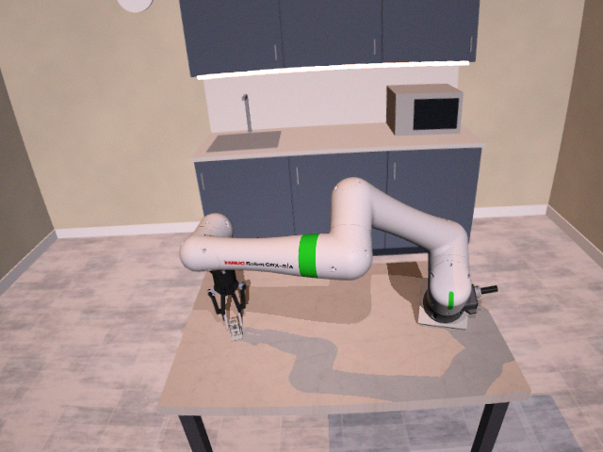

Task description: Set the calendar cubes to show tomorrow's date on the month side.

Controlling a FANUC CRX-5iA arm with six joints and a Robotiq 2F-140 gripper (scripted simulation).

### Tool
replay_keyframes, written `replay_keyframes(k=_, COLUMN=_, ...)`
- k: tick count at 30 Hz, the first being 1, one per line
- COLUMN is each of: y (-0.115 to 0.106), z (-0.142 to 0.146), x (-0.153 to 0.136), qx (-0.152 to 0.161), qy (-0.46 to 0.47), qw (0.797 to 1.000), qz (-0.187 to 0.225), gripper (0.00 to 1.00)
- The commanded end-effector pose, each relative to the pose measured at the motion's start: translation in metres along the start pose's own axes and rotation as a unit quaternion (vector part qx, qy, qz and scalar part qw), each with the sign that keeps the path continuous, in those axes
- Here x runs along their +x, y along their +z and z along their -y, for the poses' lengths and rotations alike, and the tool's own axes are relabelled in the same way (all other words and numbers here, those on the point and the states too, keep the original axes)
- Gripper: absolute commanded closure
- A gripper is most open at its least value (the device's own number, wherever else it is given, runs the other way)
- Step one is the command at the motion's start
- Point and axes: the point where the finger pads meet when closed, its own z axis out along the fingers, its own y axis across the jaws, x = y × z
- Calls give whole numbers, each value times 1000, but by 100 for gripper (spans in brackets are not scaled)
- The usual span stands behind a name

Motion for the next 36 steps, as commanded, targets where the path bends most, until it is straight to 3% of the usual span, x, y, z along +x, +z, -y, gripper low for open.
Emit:
replay_keyframes(k=1, y=-5, z=0, x=0, qx=0, qy=0, qw=1000, qz=0, gripper=65)
replay_keyframes(k=5, y=-12, z=0, x=0, qx=0, qy=0, qw=1000, qz=0, gripper=65)
replay_keyframes(k=19, y=-80, z=0, x=0, qx=0, qy=0, qw=1000, qz=0, gripper=65)
replay_keyframes(k=29, y=-89, z=0, x=0, qx=0, qy=0, qw=1000, qz=0, gripper=65)
replay_keyframes(k=30, y=-89, z=0, x=0, qx=0, qy=0, qw=1000, qz=0, gripper=0)
replay_keyframes(k=36, y=-89, z=0, x=0, qx=0, qy=0, qw=1000, qz=0, gripper=0)
